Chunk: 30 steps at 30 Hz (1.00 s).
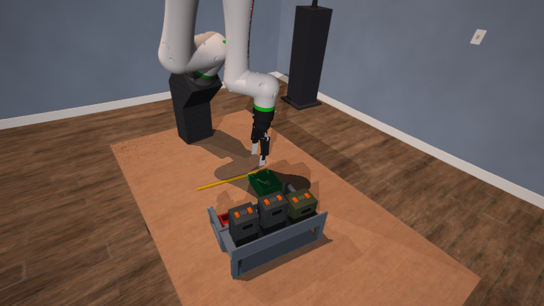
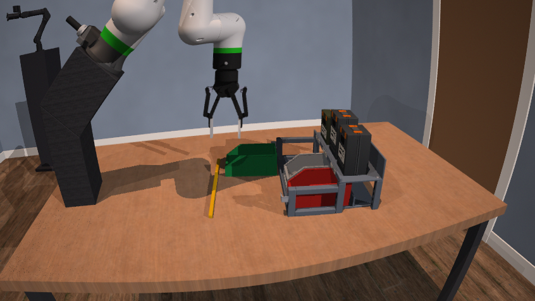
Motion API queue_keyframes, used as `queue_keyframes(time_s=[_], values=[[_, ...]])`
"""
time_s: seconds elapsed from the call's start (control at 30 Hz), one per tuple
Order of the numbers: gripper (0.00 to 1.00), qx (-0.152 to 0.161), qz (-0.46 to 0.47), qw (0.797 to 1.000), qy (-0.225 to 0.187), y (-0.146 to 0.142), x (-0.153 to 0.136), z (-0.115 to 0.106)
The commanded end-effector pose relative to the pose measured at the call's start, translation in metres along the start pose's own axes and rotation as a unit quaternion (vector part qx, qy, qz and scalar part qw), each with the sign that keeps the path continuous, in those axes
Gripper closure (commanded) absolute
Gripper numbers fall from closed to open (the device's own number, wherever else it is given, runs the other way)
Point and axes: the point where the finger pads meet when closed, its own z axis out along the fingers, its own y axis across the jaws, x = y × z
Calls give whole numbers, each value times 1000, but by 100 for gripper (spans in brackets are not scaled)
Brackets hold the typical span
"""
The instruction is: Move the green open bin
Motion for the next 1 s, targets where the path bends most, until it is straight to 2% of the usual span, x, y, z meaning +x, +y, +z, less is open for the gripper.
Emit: queue_keyframes(time_s=[0.0,0.3,0.33,0.47,0.87,0.9,0.97], values=[[43,23,0,999,-24,0,0,1],[43,23,0,999,-24,0,0,1],[43,5,0,1000,-5,0,0,0],[43,23,0,999,-24,0,0,1],[43,23,0,999,-24,0,0,1],[43,5,0,1000,-5,0,0,0],[43,14,0,1000,-14,0,0,0]])
